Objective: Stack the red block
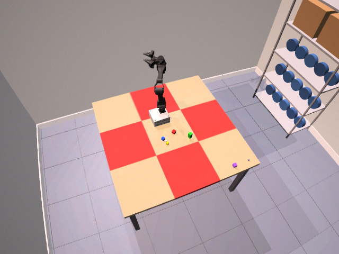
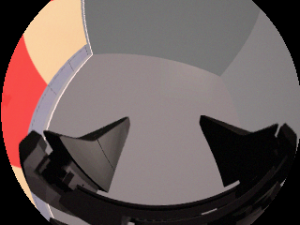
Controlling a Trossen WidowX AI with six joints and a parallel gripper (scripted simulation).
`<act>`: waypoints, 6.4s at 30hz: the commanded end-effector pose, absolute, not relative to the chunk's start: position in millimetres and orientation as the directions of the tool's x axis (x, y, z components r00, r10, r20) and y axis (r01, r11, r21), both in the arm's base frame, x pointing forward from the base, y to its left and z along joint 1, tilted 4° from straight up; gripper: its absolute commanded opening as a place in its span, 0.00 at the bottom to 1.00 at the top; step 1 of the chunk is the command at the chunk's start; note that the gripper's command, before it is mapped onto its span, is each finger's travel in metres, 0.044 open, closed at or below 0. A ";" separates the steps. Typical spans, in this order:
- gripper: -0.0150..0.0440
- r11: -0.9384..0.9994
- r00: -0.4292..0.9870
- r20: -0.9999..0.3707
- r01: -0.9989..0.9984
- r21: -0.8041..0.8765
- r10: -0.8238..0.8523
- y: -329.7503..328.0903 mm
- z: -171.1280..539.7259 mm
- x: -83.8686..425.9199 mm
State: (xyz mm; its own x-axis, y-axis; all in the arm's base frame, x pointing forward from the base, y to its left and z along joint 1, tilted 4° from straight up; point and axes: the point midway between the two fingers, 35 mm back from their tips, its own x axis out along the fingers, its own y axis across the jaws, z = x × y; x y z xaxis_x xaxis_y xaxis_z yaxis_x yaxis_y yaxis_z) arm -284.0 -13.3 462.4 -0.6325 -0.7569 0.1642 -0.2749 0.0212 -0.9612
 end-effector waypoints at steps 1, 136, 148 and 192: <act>0.98 0.018 -0.636 0.166 -0.272 -0.962 -0.754 -12.4 462.6 -284.1; 1.00 0.887 -0.025 -0.999 -0.461 -0.024 -0.040 24.4 -12.5 245.3; 1.00 0.887 -0.026 -0.999 -0.461 -0.024 -0.040 23.6 -32.0 245.4; 0.47 0.887 -0.026 -0.999 -0.461 -0.024 -0.040 22.6 -49.4 243.9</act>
